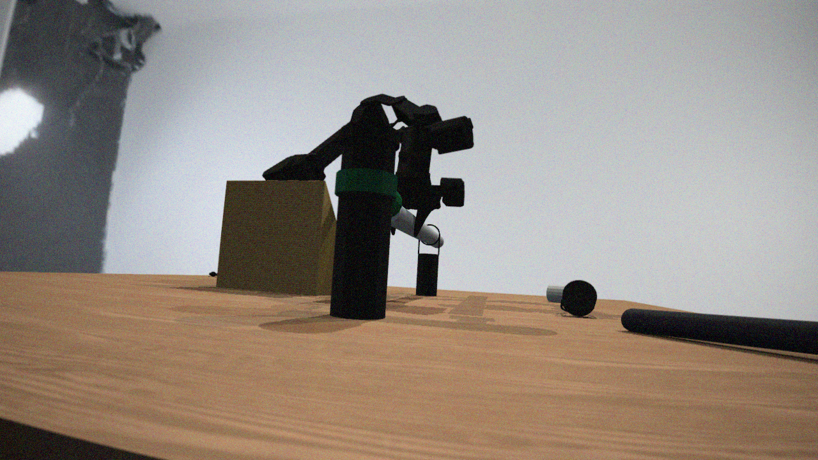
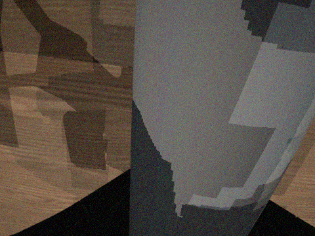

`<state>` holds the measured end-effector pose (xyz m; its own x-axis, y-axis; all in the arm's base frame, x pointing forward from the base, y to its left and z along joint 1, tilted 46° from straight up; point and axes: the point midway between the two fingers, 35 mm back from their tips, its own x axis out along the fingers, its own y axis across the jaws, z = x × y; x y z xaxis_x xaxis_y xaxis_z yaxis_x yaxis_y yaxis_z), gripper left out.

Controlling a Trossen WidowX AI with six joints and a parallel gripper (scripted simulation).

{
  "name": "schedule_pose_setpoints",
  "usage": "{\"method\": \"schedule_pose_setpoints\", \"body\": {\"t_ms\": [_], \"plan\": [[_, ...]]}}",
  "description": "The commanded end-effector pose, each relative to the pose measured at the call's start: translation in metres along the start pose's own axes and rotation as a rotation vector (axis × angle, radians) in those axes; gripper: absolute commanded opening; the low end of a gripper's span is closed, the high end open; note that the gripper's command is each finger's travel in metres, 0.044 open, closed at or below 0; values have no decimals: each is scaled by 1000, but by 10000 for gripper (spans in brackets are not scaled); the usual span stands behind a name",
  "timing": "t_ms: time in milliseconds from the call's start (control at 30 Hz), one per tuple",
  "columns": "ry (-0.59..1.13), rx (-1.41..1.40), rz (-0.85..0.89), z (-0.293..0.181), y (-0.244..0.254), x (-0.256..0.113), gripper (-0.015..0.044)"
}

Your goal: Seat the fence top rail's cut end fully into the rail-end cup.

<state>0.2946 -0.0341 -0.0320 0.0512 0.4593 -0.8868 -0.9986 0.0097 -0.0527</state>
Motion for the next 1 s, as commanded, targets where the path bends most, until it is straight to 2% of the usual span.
{"method": "schedule_pose_setpoints", "body": {"t_ms": [0,967], "plan": [[0,0,0,0,0,0,0],[1,0,-1,-10,-9,-10,0]]}}
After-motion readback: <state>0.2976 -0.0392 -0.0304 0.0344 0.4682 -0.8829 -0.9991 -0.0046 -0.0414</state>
